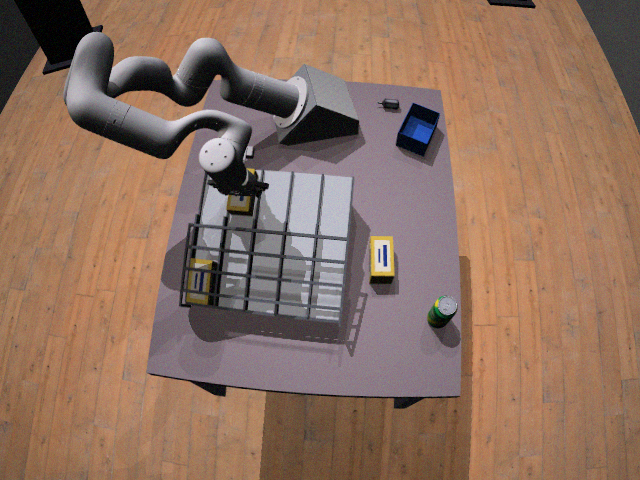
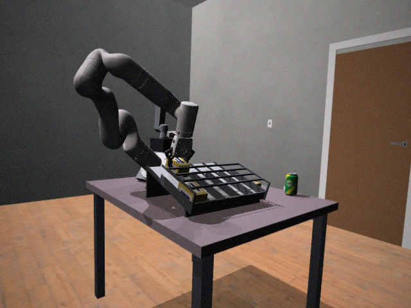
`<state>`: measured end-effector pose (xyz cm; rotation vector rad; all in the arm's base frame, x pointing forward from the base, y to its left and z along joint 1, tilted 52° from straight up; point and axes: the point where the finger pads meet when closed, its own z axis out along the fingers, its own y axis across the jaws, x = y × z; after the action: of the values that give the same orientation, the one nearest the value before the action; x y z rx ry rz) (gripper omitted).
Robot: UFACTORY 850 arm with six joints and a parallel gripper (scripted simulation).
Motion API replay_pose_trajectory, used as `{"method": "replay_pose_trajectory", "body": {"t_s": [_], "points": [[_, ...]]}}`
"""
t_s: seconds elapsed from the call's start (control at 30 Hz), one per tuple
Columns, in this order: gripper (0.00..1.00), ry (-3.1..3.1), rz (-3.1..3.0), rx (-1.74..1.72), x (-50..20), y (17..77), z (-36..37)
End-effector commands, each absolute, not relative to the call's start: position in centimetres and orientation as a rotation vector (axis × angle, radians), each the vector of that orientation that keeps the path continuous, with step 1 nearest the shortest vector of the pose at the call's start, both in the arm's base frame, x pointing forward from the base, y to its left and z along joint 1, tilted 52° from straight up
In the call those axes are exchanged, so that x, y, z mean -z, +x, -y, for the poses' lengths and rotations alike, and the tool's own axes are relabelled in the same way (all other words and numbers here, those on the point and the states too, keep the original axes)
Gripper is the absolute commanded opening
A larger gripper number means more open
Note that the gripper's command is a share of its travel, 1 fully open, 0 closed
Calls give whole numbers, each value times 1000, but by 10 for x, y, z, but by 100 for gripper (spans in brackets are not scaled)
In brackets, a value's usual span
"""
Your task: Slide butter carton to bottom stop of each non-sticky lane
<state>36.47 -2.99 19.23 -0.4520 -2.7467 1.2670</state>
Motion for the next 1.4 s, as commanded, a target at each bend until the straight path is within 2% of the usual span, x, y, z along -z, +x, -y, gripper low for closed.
{"method": "replay_pose_trajectory", "body": {"t_s": [0.0,1.37], "points": [[100,-452,2748,-1267,-193,365,29],[100,-452,2748,-1267,-211,370,9]]}}
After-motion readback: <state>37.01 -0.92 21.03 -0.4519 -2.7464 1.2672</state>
